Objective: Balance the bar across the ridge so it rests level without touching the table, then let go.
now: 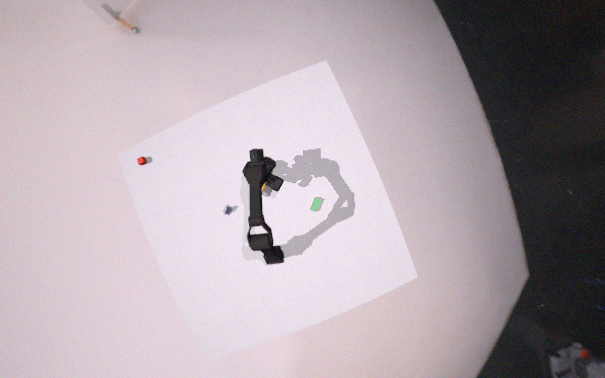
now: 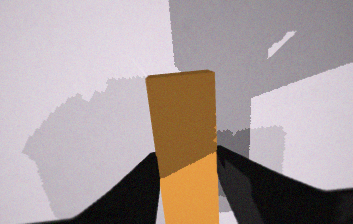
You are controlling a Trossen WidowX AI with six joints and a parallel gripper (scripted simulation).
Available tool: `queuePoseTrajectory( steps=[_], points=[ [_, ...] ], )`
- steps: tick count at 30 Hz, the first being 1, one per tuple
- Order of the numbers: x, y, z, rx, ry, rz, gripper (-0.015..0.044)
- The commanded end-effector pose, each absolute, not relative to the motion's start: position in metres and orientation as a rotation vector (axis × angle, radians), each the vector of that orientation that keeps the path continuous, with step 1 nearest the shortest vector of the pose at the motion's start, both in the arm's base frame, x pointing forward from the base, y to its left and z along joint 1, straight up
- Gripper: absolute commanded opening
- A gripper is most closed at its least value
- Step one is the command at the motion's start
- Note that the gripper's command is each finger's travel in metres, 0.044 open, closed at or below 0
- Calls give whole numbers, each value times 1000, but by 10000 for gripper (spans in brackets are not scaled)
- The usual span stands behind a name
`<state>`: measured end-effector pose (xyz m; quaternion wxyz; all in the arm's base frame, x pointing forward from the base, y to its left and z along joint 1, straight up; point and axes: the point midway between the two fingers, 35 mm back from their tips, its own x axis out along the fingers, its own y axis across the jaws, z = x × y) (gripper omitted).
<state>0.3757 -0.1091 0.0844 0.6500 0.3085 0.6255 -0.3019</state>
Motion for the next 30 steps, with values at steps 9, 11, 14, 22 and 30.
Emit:
queuePoseTrajectory(
  steps=[9, 11, 14, 22, 30],
  points=[
    [375, -109, 117, 696, 1419, -684, 0],
    [375, -109, 122, 696, 1419, -684, 0],
    [374, -109, 130, 695, 1419, -684, 0],
    [371, -108, 146, 691, 1421, -681, 0],
    [373, -78, 147, 553, 1462, -545, 0]
  ],
)
